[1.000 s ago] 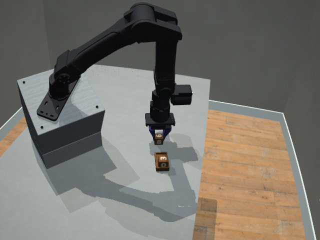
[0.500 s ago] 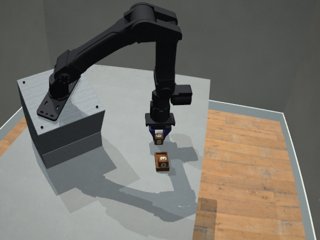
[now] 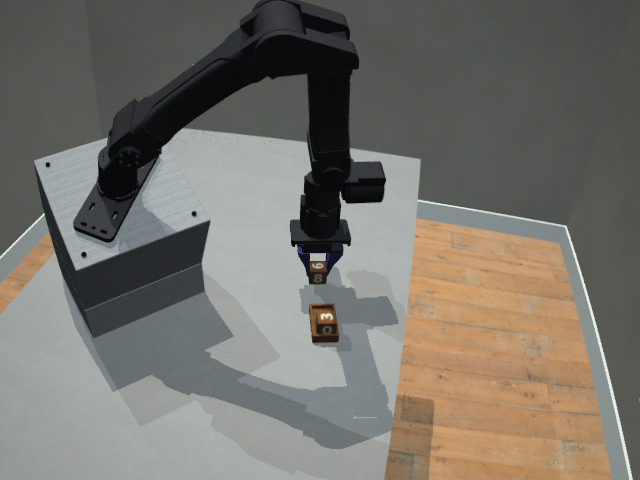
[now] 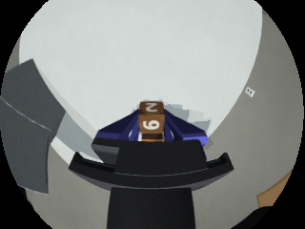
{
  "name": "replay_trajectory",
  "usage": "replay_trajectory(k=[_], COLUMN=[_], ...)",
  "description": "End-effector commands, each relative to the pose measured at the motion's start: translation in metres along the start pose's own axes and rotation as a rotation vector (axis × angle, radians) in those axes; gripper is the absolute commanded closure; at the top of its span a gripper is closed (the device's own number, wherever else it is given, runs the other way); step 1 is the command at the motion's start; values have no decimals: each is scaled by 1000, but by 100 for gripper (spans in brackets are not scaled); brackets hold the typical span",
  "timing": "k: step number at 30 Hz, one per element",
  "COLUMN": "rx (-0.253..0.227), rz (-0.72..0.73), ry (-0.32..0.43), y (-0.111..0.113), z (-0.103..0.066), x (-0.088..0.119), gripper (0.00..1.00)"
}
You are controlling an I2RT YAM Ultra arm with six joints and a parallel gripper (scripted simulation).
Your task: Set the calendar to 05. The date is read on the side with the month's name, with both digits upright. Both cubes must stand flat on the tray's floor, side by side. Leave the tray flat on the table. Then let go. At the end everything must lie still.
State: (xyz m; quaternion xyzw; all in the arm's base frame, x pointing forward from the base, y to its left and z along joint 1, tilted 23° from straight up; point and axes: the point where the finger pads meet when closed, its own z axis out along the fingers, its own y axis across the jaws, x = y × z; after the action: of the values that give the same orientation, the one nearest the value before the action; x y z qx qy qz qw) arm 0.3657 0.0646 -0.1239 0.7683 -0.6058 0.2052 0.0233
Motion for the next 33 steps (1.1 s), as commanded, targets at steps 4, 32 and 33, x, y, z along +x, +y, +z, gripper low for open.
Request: replay_trajectory(k=[4, 32, 33], rx=[12, 13, 14], rz=[-4, 8, 8], ry=[-13, -11, -10], y=[-4, -4, -4], z=[-50, -97, -97], x=[-5, 88, 89], gripper=[73, 73, 73])
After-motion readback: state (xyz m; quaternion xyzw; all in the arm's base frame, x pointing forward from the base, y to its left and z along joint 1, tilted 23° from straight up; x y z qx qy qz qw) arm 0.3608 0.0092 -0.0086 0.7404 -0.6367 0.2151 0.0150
